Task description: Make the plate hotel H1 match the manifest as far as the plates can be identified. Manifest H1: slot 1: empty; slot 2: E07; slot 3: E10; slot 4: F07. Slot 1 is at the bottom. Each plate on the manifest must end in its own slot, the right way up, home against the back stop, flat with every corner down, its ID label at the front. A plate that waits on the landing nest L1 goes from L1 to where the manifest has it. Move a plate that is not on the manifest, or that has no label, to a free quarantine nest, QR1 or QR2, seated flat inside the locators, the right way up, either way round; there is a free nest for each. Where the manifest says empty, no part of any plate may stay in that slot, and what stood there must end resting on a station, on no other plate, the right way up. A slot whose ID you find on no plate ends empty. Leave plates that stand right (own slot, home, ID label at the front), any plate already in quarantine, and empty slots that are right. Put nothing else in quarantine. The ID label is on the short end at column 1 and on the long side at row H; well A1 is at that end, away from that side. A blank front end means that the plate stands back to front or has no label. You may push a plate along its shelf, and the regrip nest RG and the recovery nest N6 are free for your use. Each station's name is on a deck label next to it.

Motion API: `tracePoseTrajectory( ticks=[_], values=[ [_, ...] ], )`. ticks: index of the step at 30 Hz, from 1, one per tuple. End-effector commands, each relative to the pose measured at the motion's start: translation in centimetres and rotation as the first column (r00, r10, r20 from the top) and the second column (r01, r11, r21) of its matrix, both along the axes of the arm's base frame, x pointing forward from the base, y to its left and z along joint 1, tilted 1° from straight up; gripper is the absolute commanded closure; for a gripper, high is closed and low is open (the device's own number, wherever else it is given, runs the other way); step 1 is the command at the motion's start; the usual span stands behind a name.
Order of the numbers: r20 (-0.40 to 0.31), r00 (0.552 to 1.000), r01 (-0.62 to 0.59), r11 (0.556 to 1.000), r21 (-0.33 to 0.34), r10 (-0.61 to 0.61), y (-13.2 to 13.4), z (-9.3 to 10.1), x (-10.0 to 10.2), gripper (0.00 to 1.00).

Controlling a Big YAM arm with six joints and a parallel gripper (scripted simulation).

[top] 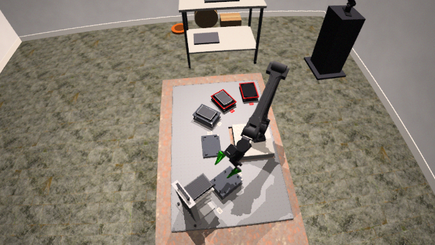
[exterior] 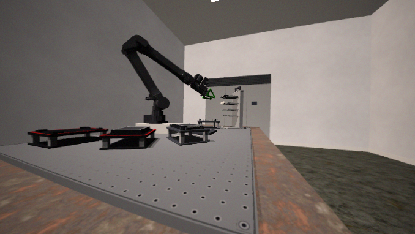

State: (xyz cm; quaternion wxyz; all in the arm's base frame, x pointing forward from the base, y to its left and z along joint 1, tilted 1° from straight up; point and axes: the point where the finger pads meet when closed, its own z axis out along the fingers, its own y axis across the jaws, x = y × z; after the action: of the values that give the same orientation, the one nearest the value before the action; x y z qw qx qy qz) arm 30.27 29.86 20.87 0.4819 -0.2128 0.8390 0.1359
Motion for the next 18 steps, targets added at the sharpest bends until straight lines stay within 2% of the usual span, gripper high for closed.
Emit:
tracePoseTrajectory(
  ticks=[1, 18],
  values=[
    [0.011, 1.0, -0.006, 1.0, 0.029, 0.005, 1.0, 0.1, 0.0, 0.0],
    [0.01, 1.0, -0.006, 1.0, 0.029, 0.005, 1.0, -2.4, -0.1, 0.0]
  ],
)
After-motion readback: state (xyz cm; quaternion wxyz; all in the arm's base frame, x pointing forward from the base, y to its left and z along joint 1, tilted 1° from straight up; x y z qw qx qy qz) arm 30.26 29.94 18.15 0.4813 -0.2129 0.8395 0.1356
